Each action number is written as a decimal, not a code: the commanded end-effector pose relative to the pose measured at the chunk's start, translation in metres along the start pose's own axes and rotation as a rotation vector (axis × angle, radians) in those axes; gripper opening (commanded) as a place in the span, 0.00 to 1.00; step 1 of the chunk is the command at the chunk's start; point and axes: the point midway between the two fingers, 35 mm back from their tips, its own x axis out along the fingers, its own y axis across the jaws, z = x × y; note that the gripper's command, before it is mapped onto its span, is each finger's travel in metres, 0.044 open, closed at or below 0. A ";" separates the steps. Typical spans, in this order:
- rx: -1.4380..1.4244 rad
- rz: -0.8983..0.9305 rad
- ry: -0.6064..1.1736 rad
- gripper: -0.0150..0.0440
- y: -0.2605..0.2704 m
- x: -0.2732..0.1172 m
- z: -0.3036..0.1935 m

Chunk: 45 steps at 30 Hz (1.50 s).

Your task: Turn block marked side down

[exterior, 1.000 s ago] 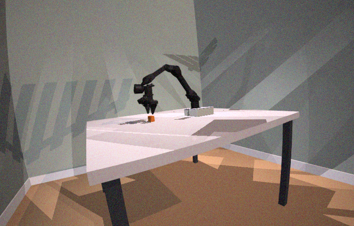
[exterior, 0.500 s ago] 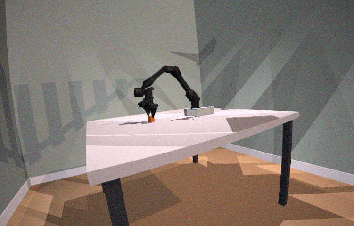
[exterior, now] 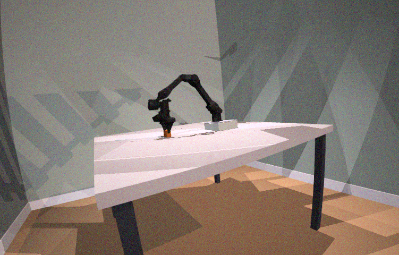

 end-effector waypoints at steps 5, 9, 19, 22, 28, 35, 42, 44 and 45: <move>-0.003 -0.005 0.003 0.60 -0.001 0.001 -0.001; -0.003 -0.005 0.003 0.55 -0.001 0.001 -0.001; -0.003 -0.005 0.003 0.27 -0.001 -0.024 -0.001; -0.003 -0.005 0.003 0.25 -0.001 -0.029 -0.001; -0.003 -0.004 -0.019 0.25 -0.001 -0.028 0.000; -0.002 -0.002 -0.118 0.25 -0.001 -0.022 0.003; -0.002 -0.001 -0.217 0.25 -0.001 -0.018 0.004; -0.002 -0.001 -0.245 0.25 -0.001 -0.017 0.004; -0.002 -0.001 -0.259 0.25 -0.001 -0.017 0.004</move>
